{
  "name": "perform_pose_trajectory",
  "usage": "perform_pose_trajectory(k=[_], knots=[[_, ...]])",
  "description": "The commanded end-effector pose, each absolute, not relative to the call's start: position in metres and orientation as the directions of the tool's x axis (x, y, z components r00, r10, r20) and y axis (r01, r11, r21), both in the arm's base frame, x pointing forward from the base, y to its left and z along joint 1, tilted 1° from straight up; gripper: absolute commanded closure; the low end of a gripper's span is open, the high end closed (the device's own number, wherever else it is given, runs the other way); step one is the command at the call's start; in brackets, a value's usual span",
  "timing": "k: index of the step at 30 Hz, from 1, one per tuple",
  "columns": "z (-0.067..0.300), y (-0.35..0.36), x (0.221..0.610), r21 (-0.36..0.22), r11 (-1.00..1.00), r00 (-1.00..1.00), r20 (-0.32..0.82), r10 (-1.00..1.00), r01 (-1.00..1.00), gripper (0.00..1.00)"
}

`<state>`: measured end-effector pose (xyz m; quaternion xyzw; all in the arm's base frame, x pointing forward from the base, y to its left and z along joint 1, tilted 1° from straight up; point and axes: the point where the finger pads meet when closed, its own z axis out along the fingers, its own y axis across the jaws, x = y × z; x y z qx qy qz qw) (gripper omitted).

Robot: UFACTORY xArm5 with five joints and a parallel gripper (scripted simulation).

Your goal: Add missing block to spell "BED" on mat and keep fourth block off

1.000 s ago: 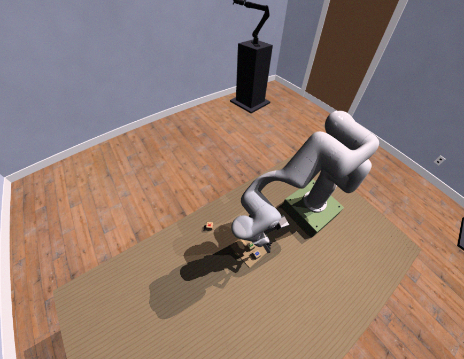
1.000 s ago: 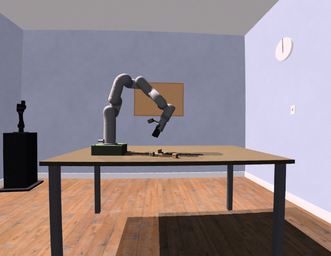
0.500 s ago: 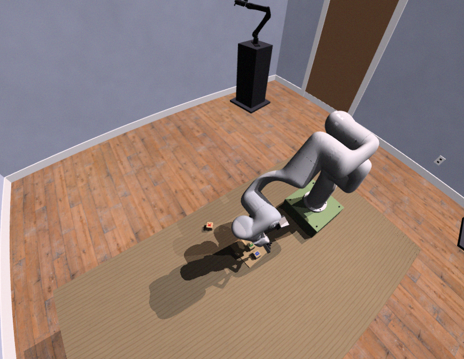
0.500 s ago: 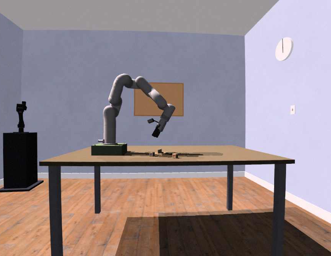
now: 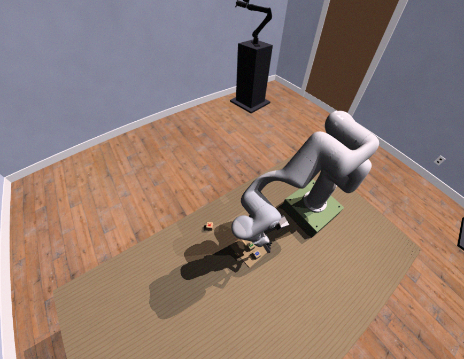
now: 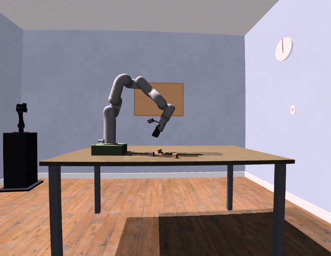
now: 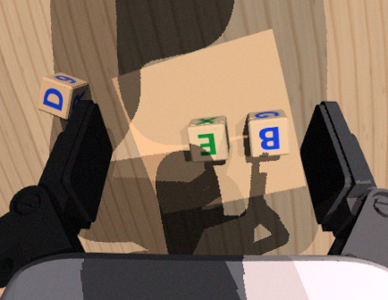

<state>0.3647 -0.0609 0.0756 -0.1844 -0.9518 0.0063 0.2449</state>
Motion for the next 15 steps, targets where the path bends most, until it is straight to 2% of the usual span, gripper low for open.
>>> perform_pose_trajectory(k=[1,4,9,13,15], knots=[[0.077,-0.061,0.366,-0.102,0.932,-0.813,0.461,0.355,0.349,0.0],[0.078,-0.068,0.369,-0.111,0.924,-0.791,0.487,0.371,0.365,0.0],[0.087,-0.097,0.378,-0.154,0.888,-0.677,0.595,0.433,0.433,0.0],[0.087,-0.097,0.378,-0.154,0.888,-0.676,0.596,0.433,0.433,0.0],[0.093,-0.119,0.38,-0.187,0.861,-0.585,0.664,0.466,0.474,0.0]])
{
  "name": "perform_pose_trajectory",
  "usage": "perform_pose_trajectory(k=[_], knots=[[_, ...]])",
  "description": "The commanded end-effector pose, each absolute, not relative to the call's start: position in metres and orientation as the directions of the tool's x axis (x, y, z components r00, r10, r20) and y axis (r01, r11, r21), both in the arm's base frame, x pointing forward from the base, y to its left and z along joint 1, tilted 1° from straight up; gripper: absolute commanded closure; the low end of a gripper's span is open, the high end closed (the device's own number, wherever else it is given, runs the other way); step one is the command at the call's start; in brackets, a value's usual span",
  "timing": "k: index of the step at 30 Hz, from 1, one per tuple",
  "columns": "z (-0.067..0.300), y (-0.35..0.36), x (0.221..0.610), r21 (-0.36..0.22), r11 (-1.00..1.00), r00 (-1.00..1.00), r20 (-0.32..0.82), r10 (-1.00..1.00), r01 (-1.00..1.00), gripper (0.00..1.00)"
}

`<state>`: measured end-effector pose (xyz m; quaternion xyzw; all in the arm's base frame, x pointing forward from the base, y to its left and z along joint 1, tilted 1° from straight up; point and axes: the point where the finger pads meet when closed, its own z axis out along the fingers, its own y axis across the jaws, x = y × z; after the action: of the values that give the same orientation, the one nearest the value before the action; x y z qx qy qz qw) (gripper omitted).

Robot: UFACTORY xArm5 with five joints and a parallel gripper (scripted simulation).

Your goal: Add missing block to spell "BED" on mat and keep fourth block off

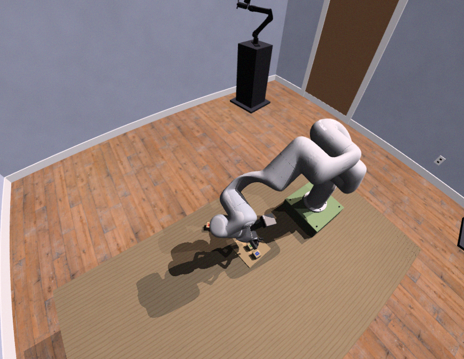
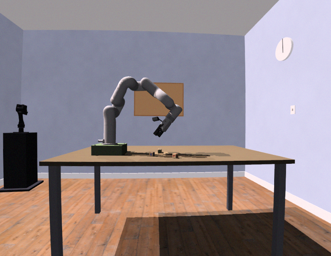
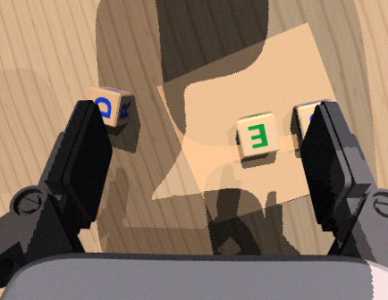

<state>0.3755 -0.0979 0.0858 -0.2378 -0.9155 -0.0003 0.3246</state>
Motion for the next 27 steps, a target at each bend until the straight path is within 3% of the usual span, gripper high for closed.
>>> perform_pose_trajectory(k=[1,13,27], knots=[[0.093,-0.119,0.38,-0.187,0.861,-0.585,0.664,0.466,0.474,0.0],[0.108,-0.168,0.374,-0.268,0.793,-0.336,0.797,0.501,0.547,0.0],[0.11,-0.175,0.372,-0.279,0.785,-0.302,0.811,0.501,0.553,0.0]])
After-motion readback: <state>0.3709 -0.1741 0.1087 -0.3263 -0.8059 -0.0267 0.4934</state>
